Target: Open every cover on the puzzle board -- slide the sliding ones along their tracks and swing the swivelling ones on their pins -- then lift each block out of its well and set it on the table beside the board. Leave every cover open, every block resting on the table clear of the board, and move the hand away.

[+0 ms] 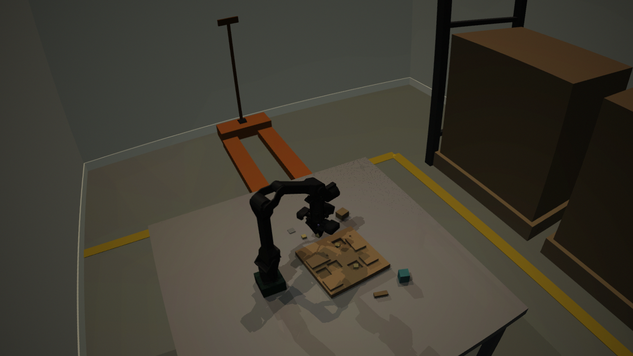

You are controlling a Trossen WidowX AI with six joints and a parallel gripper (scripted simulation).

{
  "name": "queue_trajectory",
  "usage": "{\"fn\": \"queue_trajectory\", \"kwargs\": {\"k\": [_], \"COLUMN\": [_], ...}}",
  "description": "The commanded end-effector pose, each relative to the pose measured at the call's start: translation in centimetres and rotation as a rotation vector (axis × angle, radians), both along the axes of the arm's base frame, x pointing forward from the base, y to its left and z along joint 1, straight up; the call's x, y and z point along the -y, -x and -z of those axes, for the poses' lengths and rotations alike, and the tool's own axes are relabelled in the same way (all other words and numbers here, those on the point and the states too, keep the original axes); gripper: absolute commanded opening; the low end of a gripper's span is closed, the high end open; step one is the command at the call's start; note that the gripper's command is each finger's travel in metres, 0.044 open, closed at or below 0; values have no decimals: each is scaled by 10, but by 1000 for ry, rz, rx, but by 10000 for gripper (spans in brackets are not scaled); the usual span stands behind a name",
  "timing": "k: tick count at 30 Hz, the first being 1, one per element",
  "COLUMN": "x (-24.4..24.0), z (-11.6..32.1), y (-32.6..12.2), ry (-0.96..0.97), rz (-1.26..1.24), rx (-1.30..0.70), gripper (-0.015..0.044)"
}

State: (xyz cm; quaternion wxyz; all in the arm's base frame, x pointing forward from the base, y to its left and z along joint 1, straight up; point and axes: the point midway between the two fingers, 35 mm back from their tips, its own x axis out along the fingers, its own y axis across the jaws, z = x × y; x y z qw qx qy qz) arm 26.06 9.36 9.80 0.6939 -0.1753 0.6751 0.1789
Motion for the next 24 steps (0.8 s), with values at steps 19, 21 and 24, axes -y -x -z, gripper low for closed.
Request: {"fn": "queue_trajectory", "kwargs": {"k": [19, 21, 24], "x": [-76, -82, -90], "z": [0, 0, 0], "y": [46, 51, 59], "ry": [-7, -7, -8], "rz": [4, 4, 4], "rx": [-7, -8, -8], "gripper": [80, 80, 80]}}
